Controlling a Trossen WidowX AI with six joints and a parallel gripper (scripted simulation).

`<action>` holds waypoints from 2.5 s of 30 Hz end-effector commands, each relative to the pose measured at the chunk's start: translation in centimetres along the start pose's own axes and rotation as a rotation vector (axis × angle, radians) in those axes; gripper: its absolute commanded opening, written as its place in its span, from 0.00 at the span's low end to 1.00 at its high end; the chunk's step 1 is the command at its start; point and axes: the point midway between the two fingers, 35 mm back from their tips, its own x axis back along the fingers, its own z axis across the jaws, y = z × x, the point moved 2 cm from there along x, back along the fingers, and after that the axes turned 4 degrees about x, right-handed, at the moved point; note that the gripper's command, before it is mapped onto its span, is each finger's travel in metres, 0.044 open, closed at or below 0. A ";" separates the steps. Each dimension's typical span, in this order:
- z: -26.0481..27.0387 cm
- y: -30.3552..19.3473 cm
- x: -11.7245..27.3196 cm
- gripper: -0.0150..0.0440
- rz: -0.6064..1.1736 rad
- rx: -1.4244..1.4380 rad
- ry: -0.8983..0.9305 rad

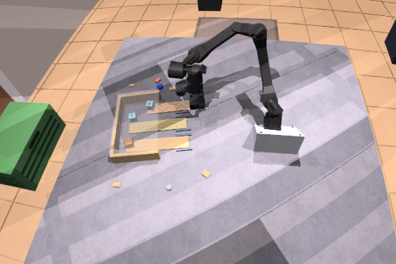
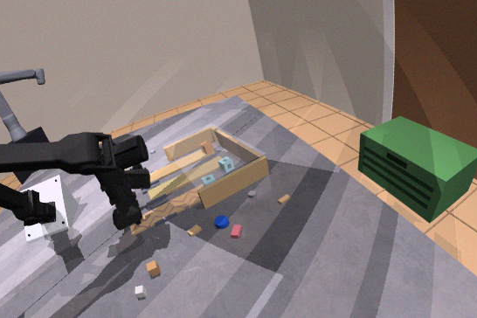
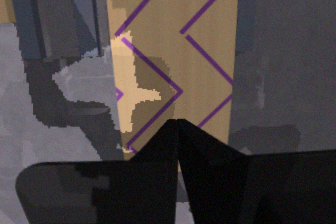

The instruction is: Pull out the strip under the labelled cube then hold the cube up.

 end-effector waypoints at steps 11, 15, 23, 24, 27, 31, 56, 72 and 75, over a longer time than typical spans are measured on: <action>0.1 -2.6 -0.5 0.25 0.022 0.002 0.003; 0.1 -3.2 -0.5 0.25 0.022 0.002 0.003; 0.2 -4.3 -0.5 0.25 0.022 0.002 0.003; 0.2 -4.5 -0.5 0.25 0.022 0.003 0.003; 0.2 -4.9 -0.4 0.25 0.023 0.003 0.003; 0.3 -5.5 -0.4 0.25 0.023 0.003 0.003; 0.5 -9.5 -0.4 0.25 0.025 0.004 0.003; 0.3 -9.2 4.3 0.25 0.024 0.005 0.006; 0.3 -8.5 4.1 0.34 0.024 -0.033 0.005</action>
